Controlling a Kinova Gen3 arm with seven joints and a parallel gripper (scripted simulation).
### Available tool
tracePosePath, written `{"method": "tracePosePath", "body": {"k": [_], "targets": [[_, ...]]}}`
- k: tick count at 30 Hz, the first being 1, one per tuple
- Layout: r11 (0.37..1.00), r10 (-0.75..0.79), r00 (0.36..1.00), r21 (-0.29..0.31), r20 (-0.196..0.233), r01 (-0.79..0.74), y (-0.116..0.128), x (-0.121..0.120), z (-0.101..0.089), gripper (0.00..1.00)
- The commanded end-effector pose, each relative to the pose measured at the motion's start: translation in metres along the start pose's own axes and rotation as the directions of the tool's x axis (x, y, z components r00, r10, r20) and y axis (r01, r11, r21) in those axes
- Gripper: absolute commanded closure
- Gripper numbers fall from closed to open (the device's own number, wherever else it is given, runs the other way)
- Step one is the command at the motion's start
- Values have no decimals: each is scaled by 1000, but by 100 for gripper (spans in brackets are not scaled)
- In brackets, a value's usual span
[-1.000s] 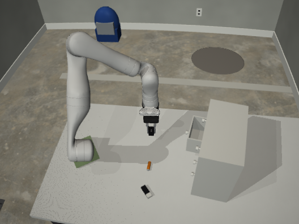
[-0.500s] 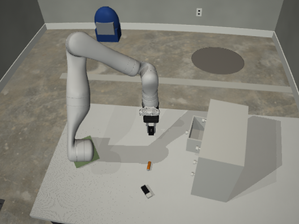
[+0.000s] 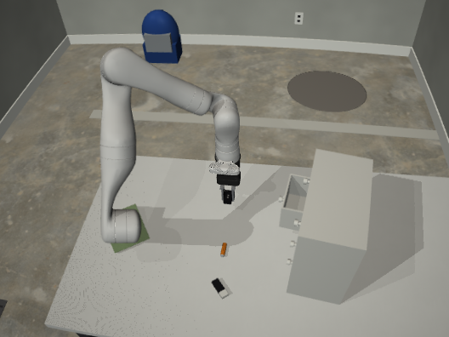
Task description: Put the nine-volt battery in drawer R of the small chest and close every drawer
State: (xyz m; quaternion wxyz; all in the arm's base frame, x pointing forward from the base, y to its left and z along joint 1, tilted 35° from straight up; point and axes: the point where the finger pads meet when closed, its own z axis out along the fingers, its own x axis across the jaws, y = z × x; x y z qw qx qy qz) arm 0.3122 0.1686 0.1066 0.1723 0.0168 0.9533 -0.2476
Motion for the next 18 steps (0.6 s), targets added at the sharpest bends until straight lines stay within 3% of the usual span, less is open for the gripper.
{"method": "tracePosePath", "body": {"k": [1, 10, 18], "targets": [[1000, 30, 1000, 2, 1, -30, -1, -3, 0, 49], [988, 154, 988, 2, 2, -154, -5, -8, 0, 49], [941, 338, 941, 2, 2, -338, -11, -17, 0, 49]]}}
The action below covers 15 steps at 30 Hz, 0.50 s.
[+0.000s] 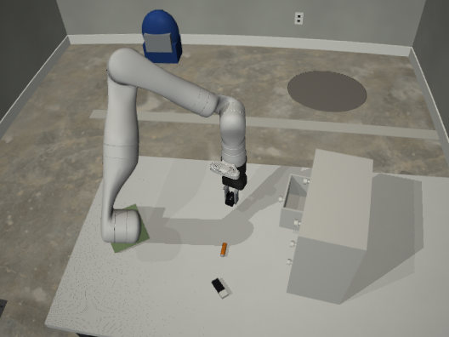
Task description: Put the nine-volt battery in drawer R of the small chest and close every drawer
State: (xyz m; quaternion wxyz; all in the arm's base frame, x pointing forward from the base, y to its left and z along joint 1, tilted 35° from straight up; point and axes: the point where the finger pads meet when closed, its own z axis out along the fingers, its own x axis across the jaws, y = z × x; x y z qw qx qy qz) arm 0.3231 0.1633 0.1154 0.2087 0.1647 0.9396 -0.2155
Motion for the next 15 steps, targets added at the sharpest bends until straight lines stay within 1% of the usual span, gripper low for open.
{"method": "tracePosePath", "body": {"k": [1, 3, 5, 8, 15], "targets": [[998, 59, 998, 6, 3, -59, -2, -6, 1, 49], [993, 115, 993, 6, 4, -115, -3, -9, 1, 49], [993, 115, 993, 6, 4, -115, -3, -9, 1, 49], [980, 200, 980, 6, 4, -201, -4, -13, 1, 49], [915, 404, 915, 5, 5, -404, -7, -24, 1, 49]]}}
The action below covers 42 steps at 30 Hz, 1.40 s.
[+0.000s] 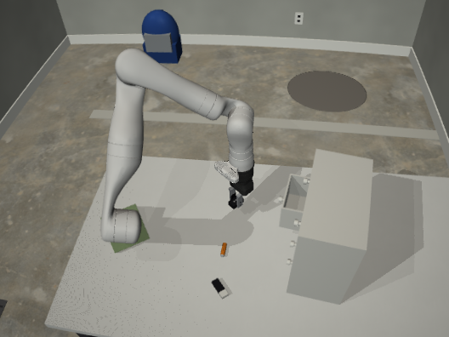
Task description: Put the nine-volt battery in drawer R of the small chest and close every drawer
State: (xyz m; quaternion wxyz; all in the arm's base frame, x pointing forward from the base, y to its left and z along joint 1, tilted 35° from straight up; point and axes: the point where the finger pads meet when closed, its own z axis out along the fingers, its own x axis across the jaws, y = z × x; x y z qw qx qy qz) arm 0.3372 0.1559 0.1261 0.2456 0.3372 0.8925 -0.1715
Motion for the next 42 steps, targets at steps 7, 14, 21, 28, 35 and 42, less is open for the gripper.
{"method": "tracePosePath", "body": {"k": [7, 14, 21, 28, 35, 42], "targets": [[981, 196, 981, 6, 7, -196, 0, -14, 2, 49], [917, 398, 917, 5, 8, -398, 2, -25, 2, 49], [824, 566, 824, 3, 9, -566, 3, -36, 2, 49], [751, 660, 751, 2, 9, -660, 3, -42, 2, 49], [657, 754, 657, 1, 9, -754, 4, -49, 2, 49], [601, 799, 601, 0, 9, -799, 5, -53, 2, 49]]}}
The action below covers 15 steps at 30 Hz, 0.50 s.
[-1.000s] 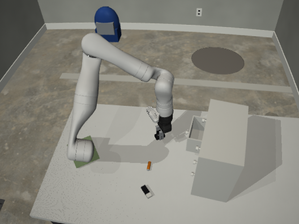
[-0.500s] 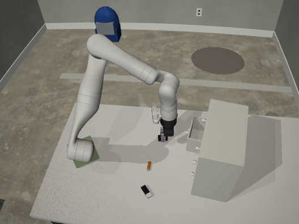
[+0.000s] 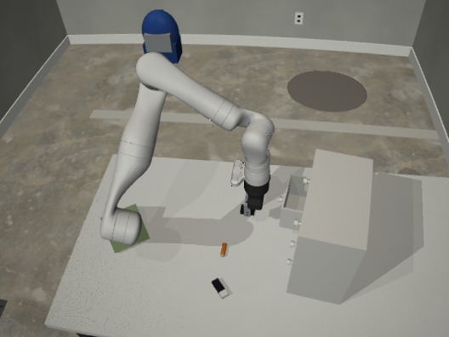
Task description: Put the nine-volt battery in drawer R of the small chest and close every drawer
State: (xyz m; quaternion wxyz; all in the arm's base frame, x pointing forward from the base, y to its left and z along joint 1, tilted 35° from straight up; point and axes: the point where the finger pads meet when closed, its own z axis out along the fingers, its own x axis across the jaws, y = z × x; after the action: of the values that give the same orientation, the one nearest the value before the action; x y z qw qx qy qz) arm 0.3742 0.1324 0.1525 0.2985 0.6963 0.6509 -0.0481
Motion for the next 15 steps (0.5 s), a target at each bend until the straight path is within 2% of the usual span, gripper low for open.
{"method": "tracePosePath", "body": {"k": [1, 15], "targets": [[1000, 23, 1000, 0, 2, -23, 2, -1, 0, 49], [995, 104, 995, 0, 2, -104, 5, -4, 0, 49]]}}
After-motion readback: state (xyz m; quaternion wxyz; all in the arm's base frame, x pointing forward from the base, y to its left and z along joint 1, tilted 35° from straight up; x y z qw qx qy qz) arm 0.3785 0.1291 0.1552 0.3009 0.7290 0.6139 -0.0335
